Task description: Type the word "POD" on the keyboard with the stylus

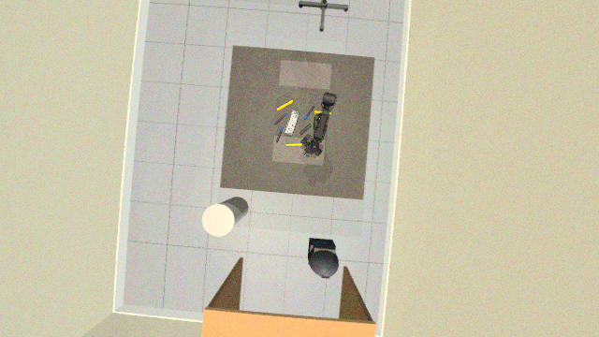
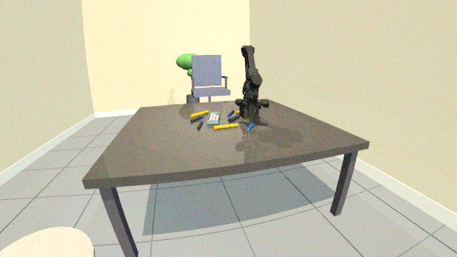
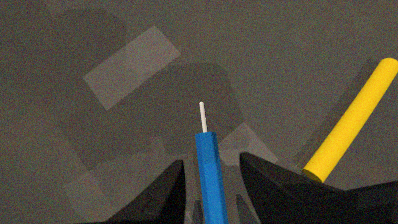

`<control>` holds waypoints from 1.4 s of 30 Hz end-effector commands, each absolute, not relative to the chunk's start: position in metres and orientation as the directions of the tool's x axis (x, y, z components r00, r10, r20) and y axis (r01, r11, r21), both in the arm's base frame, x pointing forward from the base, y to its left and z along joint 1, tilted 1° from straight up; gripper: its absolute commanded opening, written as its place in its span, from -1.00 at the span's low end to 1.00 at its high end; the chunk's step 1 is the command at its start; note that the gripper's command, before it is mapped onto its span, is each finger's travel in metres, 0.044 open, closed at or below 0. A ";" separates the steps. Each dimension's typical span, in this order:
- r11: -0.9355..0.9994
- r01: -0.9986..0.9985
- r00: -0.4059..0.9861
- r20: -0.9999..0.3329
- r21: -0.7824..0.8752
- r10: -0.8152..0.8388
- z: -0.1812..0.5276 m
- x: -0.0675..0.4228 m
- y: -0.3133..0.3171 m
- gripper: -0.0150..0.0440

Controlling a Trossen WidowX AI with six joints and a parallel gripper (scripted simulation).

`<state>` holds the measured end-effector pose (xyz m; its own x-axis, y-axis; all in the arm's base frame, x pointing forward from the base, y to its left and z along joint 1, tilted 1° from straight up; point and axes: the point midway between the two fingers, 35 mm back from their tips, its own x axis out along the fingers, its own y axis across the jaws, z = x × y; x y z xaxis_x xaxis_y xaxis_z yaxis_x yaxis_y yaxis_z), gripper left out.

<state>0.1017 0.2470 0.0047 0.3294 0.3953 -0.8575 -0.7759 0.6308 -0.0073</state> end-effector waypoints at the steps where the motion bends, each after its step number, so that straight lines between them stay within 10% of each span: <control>1: 0.625 -0.781 0.333 -0.855 -0.013 0.397 0.002 0.101 0.245 0.02; 42: 0.625 -0.781 0.333 -0.855 -0.014 0.397 -0.014 0.102 0.244 0.02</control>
